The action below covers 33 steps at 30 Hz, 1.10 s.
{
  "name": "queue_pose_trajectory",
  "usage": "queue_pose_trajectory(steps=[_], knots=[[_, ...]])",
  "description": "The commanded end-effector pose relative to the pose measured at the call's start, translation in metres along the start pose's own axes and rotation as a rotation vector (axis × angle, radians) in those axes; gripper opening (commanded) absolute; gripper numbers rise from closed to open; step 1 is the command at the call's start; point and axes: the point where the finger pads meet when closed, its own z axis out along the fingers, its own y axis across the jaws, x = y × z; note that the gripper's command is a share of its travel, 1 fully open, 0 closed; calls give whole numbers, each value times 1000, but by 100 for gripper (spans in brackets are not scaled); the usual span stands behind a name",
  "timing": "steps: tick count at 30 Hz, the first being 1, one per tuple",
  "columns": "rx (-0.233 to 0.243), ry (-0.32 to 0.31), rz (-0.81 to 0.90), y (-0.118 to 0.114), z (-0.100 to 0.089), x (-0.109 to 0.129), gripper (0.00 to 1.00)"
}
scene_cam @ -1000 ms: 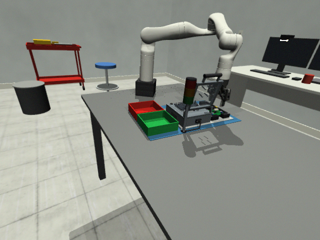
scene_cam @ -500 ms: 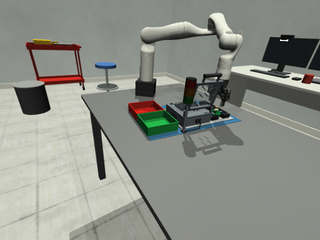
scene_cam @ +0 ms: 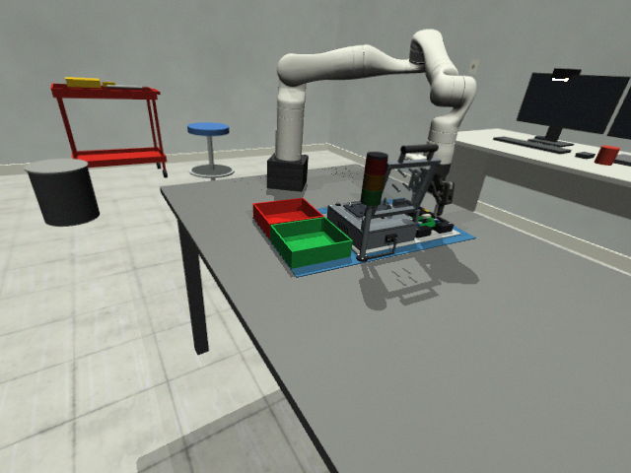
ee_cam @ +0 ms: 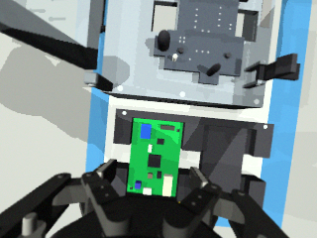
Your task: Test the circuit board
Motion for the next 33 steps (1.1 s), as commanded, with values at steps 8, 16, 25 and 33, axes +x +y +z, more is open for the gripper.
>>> queue_pose_trajectory(steps=[8, 16, 25, 33], knots=[[-4, 6, 1, 0, 22, 2, 100], [-4, 6, 1, 0, 24, 2, 100], [-4, 6, 1, 0, 24, 2, 100], [-4, 6, 1, 0, 24, 2, 100]])
